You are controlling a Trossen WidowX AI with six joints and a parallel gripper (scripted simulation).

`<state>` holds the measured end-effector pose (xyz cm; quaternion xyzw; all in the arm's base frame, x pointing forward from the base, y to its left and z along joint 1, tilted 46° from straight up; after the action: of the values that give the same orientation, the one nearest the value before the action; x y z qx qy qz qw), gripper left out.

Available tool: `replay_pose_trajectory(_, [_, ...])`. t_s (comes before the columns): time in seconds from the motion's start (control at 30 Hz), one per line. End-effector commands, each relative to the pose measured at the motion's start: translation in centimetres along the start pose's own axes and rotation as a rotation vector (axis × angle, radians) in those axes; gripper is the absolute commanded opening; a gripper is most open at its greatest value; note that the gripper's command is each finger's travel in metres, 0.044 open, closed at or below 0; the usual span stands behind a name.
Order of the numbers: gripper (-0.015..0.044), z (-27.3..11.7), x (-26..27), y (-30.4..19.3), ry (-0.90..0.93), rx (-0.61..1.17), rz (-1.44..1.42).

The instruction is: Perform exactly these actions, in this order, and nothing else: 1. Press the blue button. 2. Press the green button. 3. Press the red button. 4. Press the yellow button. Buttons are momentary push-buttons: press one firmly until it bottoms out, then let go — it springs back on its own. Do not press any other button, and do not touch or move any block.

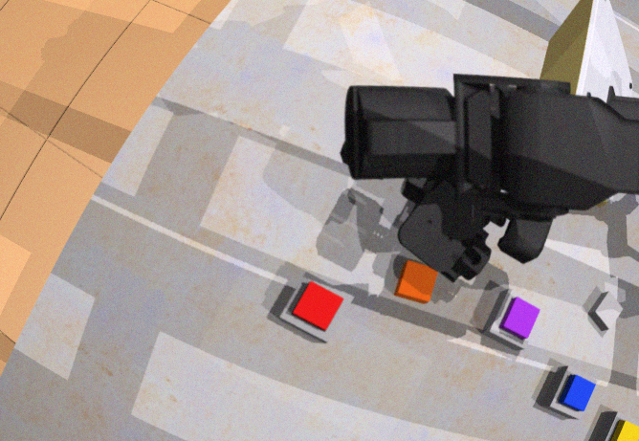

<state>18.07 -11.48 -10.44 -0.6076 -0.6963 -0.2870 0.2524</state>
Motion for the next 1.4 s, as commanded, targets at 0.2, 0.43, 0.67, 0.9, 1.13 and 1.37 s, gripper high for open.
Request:
replay_pose_trajectory(0.2, [0.002, 0.4, 0.2, -0.2, 0.009, 0.0, 0.01])
replay_pose_trajectory(0.43, [0.002, 0.4, 0.2, -0.2, 0.009, 0.0, 0.01])
replay_pose_trajectory(0.67, [0.002, -3.1, 0.2, -0.2, 0.008, 0.001, 0.01])
replay_pose_trajectory(0.9, [0.002, -7.0, 0.0, -0.1, 0.006, 0.001, 0.011])
replay_pose_trajectory(1.13, [0.002, -9.3, 0.0, 0.0, 0.006, 0.002, 0.01])
replay_pose_trajectory(1.37, [0.002, -10.0, -3.7, 5.6, -0.019, 0.009, -0.024])
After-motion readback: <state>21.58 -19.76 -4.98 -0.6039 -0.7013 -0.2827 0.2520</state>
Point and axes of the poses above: the point midway between the two fingers, 35 mm back from their tips, its own z axis out along the fingers, its own x axis across the jaws, y = z × x, the point moved 2 cm from there along -z, back along the fingers, and after that the axes turned 8 degrees about -z, right-handed, at the moved point
